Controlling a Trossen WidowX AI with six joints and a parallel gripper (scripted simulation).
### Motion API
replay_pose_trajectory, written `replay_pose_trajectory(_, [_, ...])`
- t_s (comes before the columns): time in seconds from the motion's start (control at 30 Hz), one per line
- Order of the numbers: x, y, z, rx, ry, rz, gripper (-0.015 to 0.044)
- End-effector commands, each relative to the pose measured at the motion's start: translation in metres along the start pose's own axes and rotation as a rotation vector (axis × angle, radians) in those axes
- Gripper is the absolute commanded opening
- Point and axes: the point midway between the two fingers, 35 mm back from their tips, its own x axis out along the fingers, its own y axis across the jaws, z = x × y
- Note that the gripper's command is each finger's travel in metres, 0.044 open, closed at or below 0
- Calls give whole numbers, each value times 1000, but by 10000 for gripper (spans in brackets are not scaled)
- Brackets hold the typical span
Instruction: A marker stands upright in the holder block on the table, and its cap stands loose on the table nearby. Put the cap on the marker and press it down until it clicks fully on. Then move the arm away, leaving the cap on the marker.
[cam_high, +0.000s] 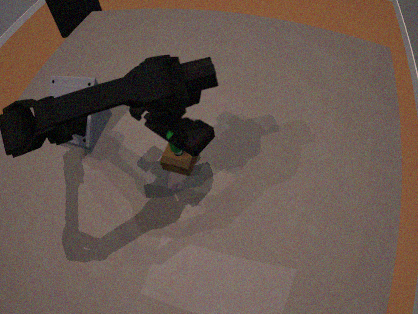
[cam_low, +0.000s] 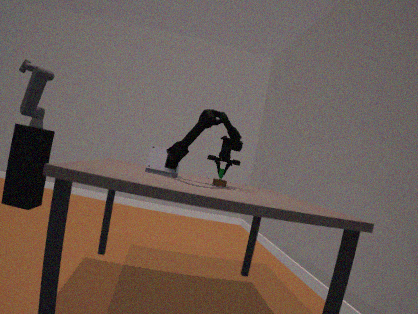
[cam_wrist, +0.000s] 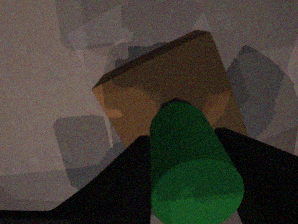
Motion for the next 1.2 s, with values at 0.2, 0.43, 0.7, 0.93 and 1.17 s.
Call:
replay_pose_trajectory(0.2, [0, 0, 0, 0, 0, 0, 341])
replay_pose_trajectory(0.43, [-10, -1, 1, 0, -1, 1, 440])
replay_pose_trajectory(0.7, [-75, 1, 1, -1, -2, 2, 440])
replay_pose_trajectory(0.93, [-71, 1, 2, 454, -1, 1, 282])
replay_pose_trajectory(1.17, [-66, 1, 3, 1106, 0, -1, 99])
